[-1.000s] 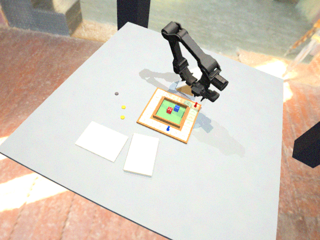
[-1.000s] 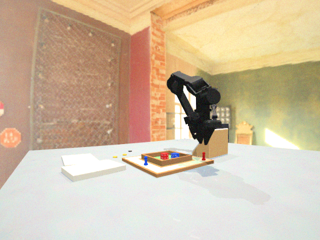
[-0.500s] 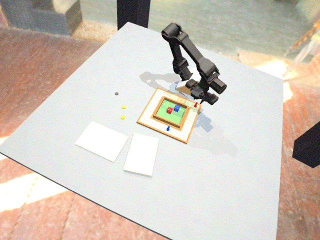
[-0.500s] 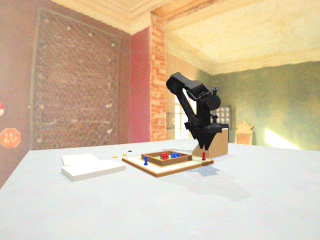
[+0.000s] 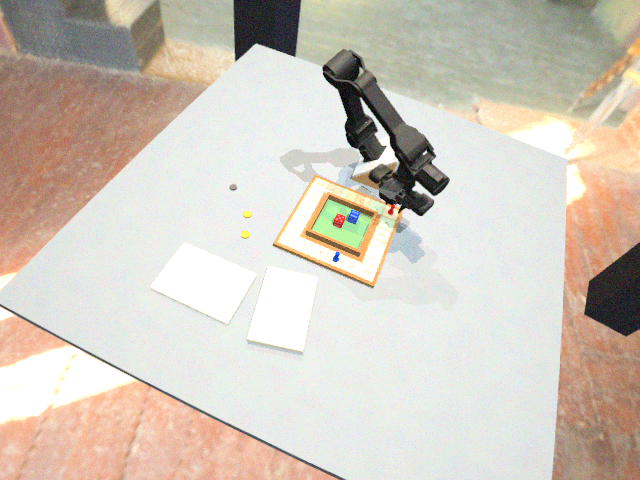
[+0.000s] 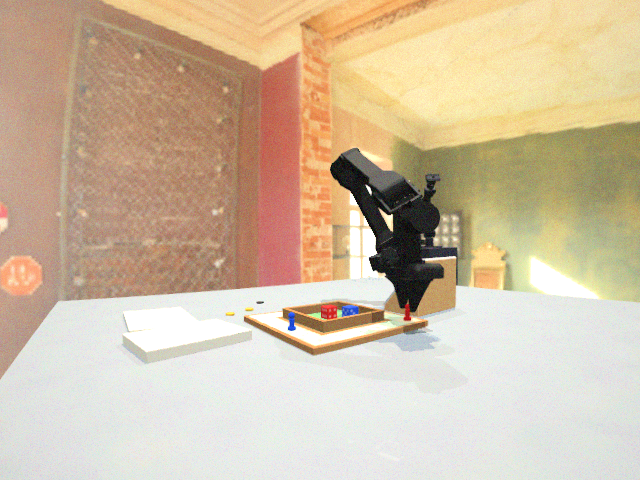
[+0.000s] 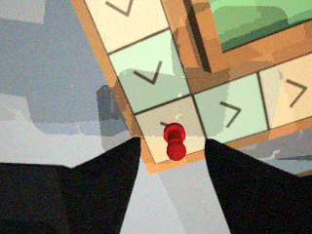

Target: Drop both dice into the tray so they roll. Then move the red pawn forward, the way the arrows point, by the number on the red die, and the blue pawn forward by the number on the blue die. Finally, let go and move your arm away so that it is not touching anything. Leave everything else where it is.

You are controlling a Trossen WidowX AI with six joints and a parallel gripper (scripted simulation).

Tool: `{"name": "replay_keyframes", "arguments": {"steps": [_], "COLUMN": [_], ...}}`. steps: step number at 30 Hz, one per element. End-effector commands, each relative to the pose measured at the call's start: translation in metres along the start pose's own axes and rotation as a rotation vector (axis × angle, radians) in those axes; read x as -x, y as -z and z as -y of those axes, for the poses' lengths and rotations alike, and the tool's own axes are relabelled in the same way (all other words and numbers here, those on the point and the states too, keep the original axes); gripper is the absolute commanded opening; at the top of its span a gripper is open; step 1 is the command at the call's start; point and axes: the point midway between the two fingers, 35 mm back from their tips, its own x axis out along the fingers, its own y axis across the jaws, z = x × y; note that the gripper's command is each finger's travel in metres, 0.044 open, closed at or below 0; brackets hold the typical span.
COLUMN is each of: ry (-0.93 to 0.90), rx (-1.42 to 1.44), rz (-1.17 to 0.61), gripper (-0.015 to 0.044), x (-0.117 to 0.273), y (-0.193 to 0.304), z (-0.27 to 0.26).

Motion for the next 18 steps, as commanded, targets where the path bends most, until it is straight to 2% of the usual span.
{"name": "replay_keyframes", "arguments": {"steps": [1,5,11,18], "ry": [0.012,0.013,0.013,0.013], "rx": [0.01,0.01,0.01,0.01], "rz": [0.002,0.002,0.002,0.002], "gripper": [0.02,0.02,0.0043,0.0], "x": [-0.0096,-0.0133,-0.0133,-0.0133], "y": [0.001,0.0011,0.0011,0.0011], "z": [0.0018,0.0022,0.0022,0.0022]}}
